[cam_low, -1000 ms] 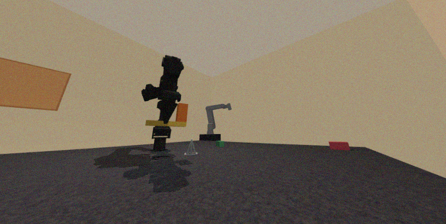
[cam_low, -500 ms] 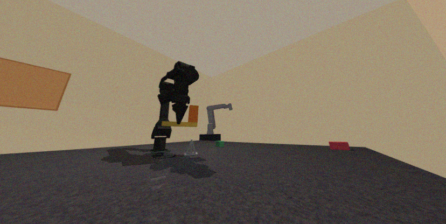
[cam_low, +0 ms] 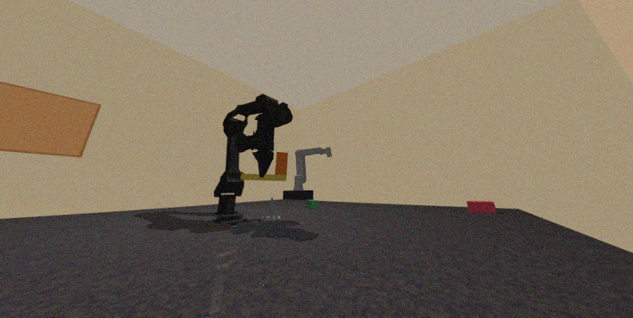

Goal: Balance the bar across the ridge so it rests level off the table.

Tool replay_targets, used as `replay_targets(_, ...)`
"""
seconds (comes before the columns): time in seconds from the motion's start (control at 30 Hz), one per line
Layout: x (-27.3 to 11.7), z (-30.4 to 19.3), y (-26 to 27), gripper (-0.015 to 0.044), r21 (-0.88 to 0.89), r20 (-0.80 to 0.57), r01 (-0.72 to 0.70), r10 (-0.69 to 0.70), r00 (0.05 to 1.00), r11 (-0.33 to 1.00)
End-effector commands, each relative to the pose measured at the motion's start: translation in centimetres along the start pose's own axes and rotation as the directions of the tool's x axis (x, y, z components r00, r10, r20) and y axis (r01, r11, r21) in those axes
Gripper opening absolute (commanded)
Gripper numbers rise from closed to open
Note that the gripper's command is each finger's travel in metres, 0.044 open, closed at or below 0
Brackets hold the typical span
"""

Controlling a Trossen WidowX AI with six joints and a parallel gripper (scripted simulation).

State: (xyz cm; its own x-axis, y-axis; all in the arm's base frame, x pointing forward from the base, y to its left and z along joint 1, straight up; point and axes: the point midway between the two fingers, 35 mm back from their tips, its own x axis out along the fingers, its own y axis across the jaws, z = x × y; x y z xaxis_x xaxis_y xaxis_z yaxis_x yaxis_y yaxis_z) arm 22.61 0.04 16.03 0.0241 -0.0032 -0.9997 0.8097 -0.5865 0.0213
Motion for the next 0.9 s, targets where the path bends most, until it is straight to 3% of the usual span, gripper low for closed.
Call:
replay_targets(0.0, 0.4, -0.1, -0.3, 0.0000, 0.012, -0.002, 0.003, -0.003, 1.000, 1.000)
replay_targets(0.87, 4.3, -0.1, -0.4, 0.0000, 0.013, -0.002, 0.003, -0.003, 1.000, 1.000)
